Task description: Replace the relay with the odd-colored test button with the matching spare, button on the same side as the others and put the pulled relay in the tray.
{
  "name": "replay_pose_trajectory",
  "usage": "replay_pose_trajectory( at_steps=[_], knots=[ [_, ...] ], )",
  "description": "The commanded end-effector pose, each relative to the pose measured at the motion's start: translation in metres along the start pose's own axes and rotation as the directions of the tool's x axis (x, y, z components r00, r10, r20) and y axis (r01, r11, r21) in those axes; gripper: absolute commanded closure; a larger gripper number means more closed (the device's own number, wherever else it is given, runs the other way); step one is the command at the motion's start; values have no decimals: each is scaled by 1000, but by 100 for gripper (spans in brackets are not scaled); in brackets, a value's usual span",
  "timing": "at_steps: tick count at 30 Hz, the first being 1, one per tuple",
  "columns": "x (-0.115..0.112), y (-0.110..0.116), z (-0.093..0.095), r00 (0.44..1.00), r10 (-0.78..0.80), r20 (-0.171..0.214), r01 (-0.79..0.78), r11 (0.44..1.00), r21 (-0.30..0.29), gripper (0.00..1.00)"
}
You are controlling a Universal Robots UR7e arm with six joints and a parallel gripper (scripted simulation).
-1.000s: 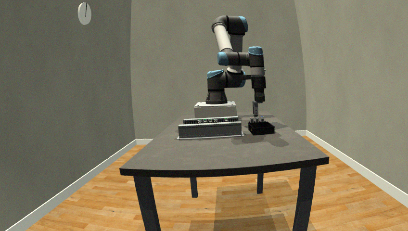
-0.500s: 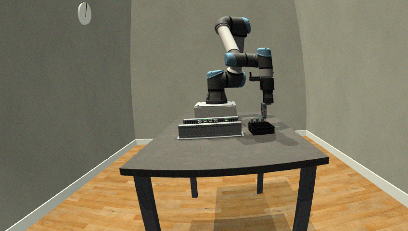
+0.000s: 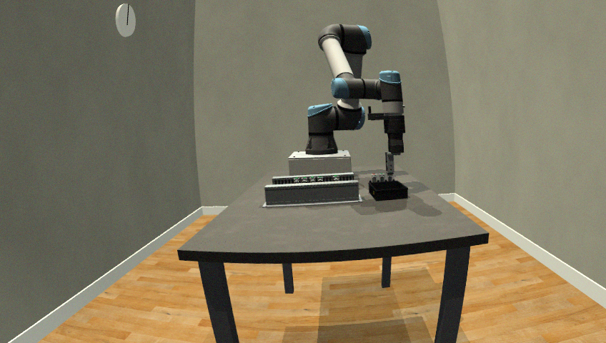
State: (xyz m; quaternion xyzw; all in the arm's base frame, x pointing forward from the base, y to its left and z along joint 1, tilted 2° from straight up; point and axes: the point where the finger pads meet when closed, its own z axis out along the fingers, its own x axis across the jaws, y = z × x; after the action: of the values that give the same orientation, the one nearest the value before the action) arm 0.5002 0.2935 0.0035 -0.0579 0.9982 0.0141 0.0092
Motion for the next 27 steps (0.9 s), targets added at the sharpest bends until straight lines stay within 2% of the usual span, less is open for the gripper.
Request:
replay_pose_trajectory(
  at_steps=[1, 27],
  knots=[
    [0, -1, -1, 1000, 0, 2, 0, 1000, 0, 100],
    [2, -7, -2, 1000, 0, 2, 0, 1000, 0, 100]
  ],
)
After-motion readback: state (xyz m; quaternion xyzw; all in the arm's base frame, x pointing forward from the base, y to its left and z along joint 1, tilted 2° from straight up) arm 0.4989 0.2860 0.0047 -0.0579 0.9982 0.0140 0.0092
